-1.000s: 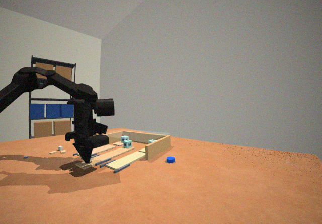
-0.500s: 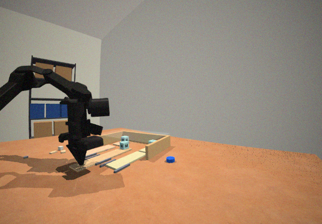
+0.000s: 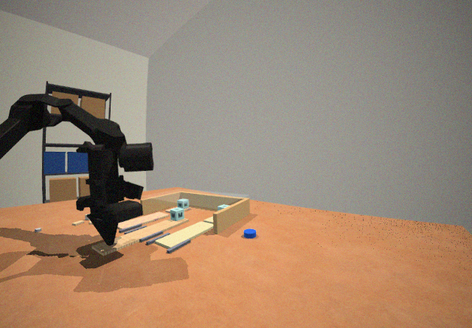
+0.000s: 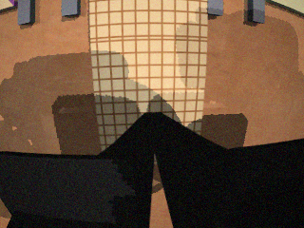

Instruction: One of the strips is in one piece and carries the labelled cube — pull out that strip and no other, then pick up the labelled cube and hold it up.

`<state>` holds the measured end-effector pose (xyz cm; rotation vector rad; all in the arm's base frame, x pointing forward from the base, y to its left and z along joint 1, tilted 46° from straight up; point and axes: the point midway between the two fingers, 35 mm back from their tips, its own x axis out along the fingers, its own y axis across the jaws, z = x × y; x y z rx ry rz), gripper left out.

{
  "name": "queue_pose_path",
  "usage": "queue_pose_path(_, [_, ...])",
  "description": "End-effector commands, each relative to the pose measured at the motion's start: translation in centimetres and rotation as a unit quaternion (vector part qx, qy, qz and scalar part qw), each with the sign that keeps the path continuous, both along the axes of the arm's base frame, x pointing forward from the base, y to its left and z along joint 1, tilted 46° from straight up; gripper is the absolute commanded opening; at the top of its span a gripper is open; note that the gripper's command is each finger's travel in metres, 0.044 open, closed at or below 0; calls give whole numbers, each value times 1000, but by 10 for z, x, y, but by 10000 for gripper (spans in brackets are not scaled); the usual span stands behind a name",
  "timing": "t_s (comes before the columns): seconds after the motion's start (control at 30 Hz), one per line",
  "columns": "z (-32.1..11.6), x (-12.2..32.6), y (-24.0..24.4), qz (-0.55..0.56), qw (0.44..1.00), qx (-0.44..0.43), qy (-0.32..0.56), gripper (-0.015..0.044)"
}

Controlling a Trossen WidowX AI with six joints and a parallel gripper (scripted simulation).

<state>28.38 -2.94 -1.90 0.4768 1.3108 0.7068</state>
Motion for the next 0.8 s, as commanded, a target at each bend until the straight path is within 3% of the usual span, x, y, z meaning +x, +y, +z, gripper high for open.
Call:
queue_pose_path(0.0, [-7, -15, 5, 9, 1000, 0, 15, 0])
queue_pose_path(0.77, [-13, -48, 2, 9, 1000, 0, 16, 0])
